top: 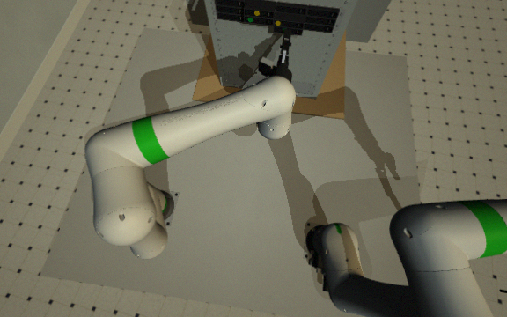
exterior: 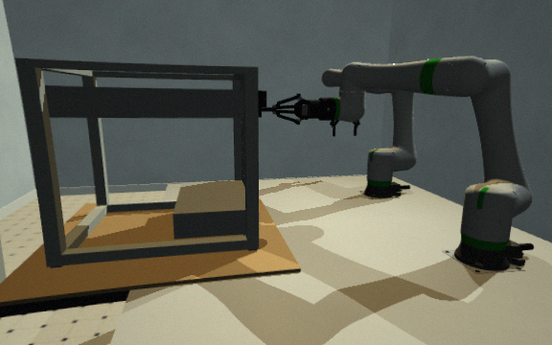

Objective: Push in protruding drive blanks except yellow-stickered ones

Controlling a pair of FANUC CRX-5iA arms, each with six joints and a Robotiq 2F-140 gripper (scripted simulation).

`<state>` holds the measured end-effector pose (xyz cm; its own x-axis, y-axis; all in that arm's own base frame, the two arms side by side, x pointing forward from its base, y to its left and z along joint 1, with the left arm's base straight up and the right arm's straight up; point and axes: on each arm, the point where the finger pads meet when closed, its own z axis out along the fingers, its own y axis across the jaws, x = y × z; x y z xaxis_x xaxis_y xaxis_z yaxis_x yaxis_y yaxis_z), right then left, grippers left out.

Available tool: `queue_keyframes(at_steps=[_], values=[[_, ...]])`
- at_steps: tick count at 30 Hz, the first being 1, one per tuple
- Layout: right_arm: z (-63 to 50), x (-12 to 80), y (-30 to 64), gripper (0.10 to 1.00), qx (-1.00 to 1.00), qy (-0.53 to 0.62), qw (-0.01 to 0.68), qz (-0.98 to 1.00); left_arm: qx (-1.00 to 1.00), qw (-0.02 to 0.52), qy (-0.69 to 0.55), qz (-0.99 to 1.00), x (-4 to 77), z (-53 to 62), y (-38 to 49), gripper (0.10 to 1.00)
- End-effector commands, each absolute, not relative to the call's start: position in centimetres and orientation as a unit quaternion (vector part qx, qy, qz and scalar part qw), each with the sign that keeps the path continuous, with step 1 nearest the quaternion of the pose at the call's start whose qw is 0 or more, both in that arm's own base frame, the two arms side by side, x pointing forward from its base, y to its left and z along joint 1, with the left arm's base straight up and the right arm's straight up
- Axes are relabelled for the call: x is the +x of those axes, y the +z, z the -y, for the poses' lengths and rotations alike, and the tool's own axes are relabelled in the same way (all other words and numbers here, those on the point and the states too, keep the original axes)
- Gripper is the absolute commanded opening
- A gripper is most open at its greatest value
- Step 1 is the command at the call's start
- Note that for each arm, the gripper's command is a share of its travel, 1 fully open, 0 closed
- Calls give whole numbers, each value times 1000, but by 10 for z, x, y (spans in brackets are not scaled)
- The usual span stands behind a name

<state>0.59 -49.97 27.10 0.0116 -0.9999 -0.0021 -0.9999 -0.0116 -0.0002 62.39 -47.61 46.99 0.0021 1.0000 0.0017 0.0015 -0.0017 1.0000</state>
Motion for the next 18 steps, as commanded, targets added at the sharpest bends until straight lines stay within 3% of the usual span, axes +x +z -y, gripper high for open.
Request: queue_keyframes(at_steps=[1,18], values=[[500,6,272,1000,-711,0,0,-703,501,501,499,-499,624,476,471,99],[500,6,272,1000,-711,0,0,-703,501,501,499,-499,634,476,471,99]])
